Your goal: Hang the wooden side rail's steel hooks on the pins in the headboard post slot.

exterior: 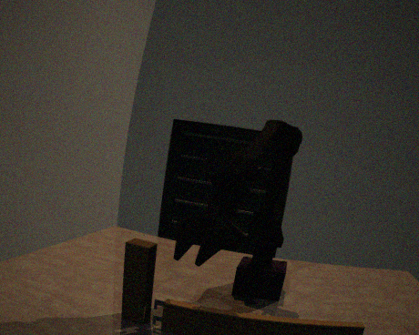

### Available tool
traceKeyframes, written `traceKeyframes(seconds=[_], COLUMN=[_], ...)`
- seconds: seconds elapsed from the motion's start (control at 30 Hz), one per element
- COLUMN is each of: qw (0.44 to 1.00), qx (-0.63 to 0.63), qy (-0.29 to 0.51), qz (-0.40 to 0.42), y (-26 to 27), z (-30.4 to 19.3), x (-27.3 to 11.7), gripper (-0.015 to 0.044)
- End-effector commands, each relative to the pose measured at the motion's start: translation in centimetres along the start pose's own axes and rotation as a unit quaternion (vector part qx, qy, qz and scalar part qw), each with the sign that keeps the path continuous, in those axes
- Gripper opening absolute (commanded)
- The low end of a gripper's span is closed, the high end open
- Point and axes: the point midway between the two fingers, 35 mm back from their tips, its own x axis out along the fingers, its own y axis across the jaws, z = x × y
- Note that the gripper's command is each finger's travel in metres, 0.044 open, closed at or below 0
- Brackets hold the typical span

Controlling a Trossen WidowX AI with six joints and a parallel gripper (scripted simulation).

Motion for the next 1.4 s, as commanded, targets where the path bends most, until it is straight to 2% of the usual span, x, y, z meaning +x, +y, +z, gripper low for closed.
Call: traceKeyframes(seconds=[0.0,0.17,0.33,0.5,0.7,0.97,1.23,1.3,1.37], qw=[0.987,0.933,0.840,0.713,0.522,0.306,0.074,0.047,0.046], qx=[0.161,0.357,0.537,0.693,0.841,0.935,0.975,0.976,0.976], qy=[0.009,0.037,0.071,0.106,0.142,0.165,0.163,0.161,0.161], qz=[0.023,0.037,0.039,0.025,-0.011,-0.067,-0.133,-0.140,-0.141], y=[0.1,0.0,-0.2,-0.3,-0.6,-0.8,-1.1,-1.2,-1.2], z=[0.5,0.8,1.1,1.3,1.5,1.7,1.9,2.0,2.0], x=[0.5,0.7,0.8,0.8,0.7,0.5,0.2,0.2,0.2], gripper=[0.0440,0.0440,0.0440,0.0440,0.0440,0.0440,0.0440,0.0440,0.0440])
